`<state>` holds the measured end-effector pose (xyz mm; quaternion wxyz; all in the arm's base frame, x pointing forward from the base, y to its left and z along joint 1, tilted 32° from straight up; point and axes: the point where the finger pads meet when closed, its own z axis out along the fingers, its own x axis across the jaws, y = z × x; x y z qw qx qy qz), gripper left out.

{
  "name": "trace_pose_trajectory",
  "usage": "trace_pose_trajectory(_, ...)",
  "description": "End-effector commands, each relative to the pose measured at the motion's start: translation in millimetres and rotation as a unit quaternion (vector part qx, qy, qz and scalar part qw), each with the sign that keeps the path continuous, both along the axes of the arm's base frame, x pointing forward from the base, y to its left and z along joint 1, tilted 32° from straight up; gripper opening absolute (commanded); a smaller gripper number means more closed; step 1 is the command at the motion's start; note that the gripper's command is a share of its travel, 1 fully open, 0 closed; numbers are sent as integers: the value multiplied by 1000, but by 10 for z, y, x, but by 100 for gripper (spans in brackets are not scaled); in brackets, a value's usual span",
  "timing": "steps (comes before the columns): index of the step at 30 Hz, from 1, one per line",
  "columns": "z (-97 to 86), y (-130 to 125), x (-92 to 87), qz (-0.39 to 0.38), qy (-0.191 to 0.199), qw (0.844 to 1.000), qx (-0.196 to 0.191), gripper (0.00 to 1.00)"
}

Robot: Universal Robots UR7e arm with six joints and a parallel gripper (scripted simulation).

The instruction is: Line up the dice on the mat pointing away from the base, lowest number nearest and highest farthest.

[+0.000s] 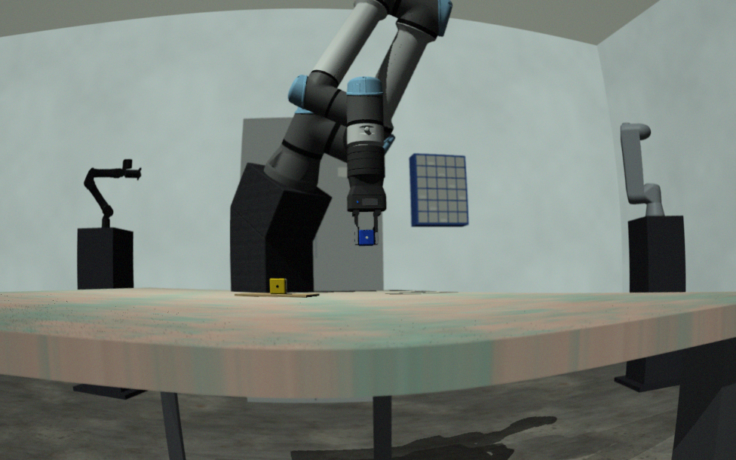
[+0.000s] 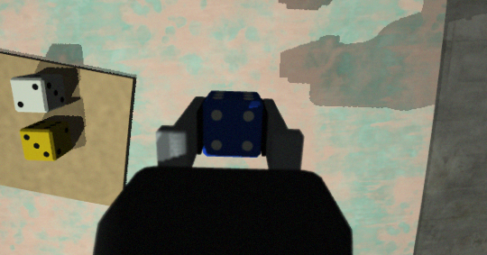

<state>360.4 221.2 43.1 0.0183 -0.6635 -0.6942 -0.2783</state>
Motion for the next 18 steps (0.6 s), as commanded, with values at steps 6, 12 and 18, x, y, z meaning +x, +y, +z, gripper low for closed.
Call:
trace_pose_trajectory(6,-64,-349,327,1,2,1000,-4,57)
trace_pose_trajectory(12,-199,-1064,810,1,3,1000,-4,57)
trace_pose_trajectory(18,-278,-1480,1009,0,1,1000,-1,57)
